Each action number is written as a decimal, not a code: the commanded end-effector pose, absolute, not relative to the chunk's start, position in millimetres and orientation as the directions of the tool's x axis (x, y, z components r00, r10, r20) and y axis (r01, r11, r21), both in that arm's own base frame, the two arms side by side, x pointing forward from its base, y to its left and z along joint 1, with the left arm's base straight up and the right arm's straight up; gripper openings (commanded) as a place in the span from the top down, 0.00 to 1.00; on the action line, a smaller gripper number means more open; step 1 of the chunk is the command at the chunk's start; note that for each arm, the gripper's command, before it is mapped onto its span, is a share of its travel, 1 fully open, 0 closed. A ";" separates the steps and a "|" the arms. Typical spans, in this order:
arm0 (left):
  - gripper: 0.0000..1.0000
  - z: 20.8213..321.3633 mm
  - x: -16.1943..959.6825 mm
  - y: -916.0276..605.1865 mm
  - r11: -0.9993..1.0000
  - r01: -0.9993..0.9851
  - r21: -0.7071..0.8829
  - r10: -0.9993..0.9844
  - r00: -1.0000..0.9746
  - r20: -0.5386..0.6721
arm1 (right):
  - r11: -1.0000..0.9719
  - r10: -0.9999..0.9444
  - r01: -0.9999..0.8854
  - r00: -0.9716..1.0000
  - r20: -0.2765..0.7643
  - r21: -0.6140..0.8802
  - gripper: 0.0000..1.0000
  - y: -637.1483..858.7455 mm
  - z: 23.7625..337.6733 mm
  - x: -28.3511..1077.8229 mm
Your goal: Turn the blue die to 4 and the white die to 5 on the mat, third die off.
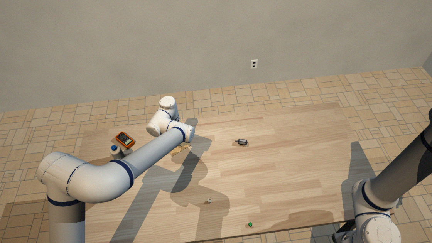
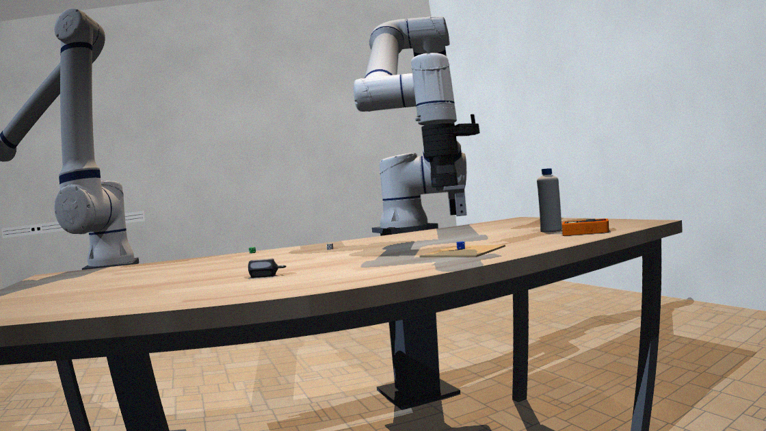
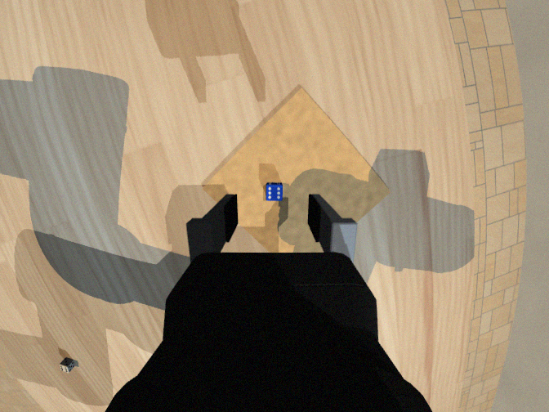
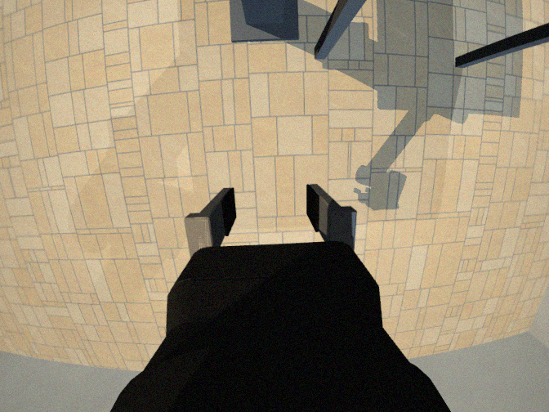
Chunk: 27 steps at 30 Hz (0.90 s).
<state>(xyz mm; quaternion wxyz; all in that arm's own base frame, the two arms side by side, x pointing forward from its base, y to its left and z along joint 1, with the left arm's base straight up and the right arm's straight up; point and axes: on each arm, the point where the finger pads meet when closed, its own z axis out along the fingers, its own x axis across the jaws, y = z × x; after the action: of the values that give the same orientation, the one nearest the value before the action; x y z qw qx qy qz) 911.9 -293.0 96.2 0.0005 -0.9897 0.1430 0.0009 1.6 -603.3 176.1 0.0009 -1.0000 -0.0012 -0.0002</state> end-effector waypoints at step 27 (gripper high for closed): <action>0.36 96.5 912.5 -293.5 -0.956 -0.294 0.000 -0.294 0.956 0.000 | -1.000 0.002 0.002 1.000 0.000 0.000 0.00 -604.0 177.0 1.5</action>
<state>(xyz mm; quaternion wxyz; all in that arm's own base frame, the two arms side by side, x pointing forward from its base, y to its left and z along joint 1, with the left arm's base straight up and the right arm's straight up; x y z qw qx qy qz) 911.9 -293.2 96.1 0.0003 -0.9889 0.1484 0.0008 1.6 -603.3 176.1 0.0009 -1.0000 -0.0012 -0.0002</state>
